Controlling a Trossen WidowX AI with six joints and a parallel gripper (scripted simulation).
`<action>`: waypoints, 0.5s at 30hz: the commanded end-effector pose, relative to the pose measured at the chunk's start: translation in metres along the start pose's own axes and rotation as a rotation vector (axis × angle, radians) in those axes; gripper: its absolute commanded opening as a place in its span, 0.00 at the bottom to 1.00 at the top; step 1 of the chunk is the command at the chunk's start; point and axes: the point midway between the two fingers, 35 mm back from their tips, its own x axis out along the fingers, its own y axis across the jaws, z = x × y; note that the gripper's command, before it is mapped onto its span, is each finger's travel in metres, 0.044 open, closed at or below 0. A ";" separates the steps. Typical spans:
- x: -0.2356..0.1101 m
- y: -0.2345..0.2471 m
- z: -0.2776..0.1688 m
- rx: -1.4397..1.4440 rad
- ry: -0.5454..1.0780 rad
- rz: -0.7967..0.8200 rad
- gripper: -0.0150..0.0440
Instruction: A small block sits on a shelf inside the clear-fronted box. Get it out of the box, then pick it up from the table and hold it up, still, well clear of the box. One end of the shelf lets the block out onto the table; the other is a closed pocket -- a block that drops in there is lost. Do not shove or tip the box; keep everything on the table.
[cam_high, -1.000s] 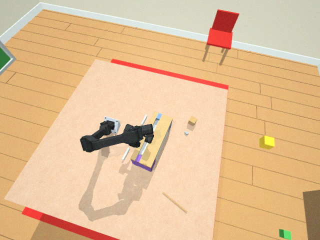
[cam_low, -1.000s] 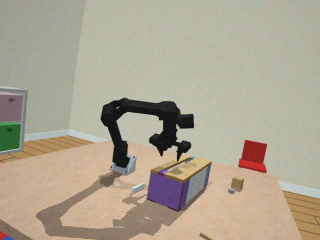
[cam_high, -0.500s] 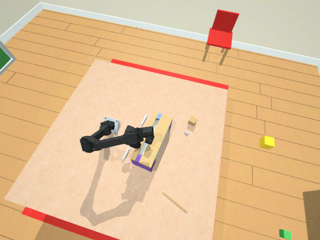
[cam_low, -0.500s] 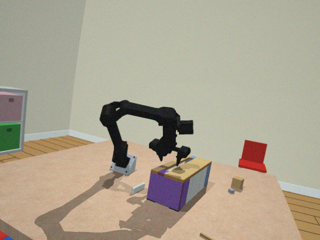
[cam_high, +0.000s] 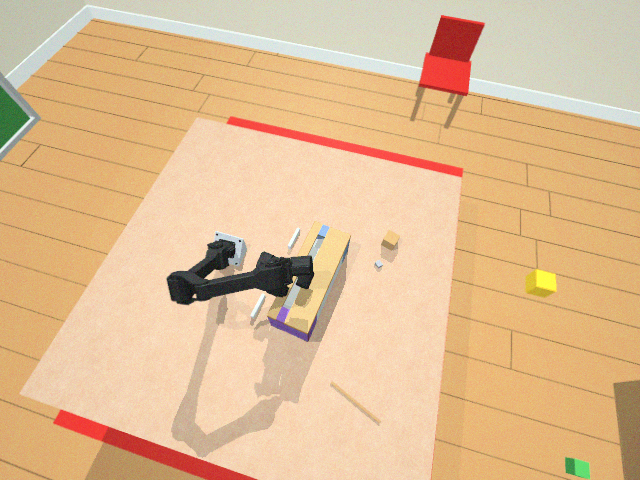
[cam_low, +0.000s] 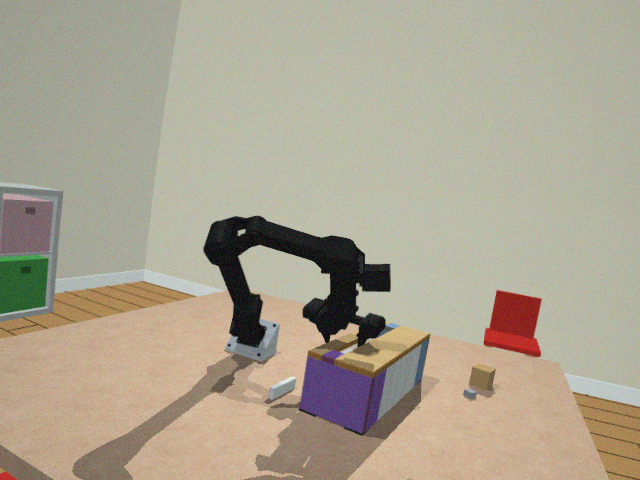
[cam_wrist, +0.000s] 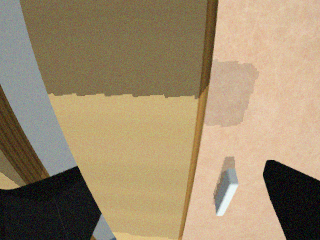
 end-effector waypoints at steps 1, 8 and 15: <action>0.005 -0.001 0.002 -0.004 -0.002 0.006 0.93; 0.006 0.000 -0.002 0.000 0.000 0.000 0.93; 0.012 -0.001 -0.017 0.000 0.001 0.000 0.93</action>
